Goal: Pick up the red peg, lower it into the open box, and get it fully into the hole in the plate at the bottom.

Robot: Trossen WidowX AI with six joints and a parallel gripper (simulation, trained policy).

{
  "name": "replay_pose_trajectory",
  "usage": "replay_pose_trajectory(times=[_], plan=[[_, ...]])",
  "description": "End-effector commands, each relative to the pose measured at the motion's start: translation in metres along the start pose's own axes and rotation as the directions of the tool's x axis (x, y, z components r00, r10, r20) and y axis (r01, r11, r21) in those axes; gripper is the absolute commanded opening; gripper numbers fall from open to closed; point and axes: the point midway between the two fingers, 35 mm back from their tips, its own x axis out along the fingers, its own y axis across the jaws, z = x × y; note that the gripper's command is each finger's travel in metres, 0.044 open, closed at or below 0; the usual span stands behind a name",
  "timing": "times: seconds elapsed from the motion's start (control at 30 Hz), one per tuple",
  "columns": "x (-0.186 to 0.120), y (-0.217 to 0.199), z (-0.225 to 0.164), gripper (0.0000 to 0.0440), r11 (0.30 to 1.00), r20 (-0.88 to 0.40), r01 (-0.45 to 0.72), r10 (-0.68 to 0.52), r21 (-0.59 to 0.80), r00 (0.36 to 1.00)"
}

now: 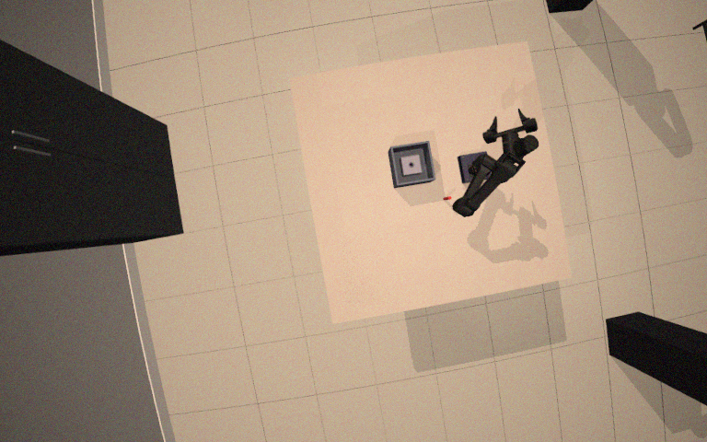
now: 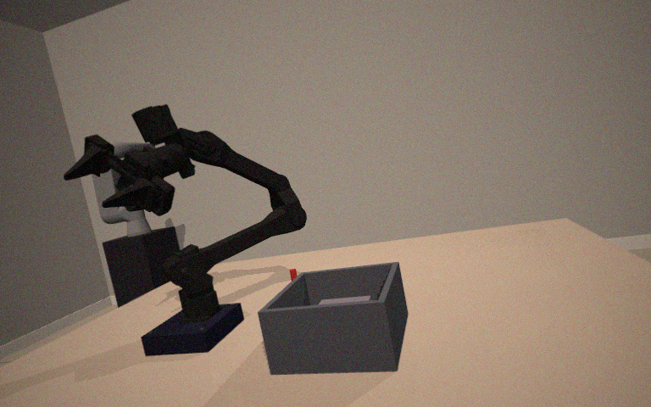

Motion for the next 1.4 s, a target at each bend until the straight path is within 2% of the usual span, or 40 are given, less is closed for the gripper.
replay_pose_trajectory(times=[0.0,0.07,0.37,0.63,1.0,1.37], plan=[[0.000,0.000,-0.001,0.0420,1.000,0.000,0.005,-0.005,-0.015,1.000],[0.001,-0.001,-0.001,0.0440,0.999,0.002,0.024,-0.024,-0.044,1.000],[0.003,-0.007,-0.010,0.0440,0.962,-0.007,0.134,-0.140,-0.237,0.990],[0.007,-0.021,-0.018,0.0440,0.867,-0.014,0.241,-0.274,-0.436,0.962],[0.014,-0.060,-0.026,0.0440,0.620,0.025,0.393,-0.516,-0.679,0.856],[0.009,-0.099,-0.035,0.0440,0.304,0.087,0.390,-0.682,-0.869,0.726]])
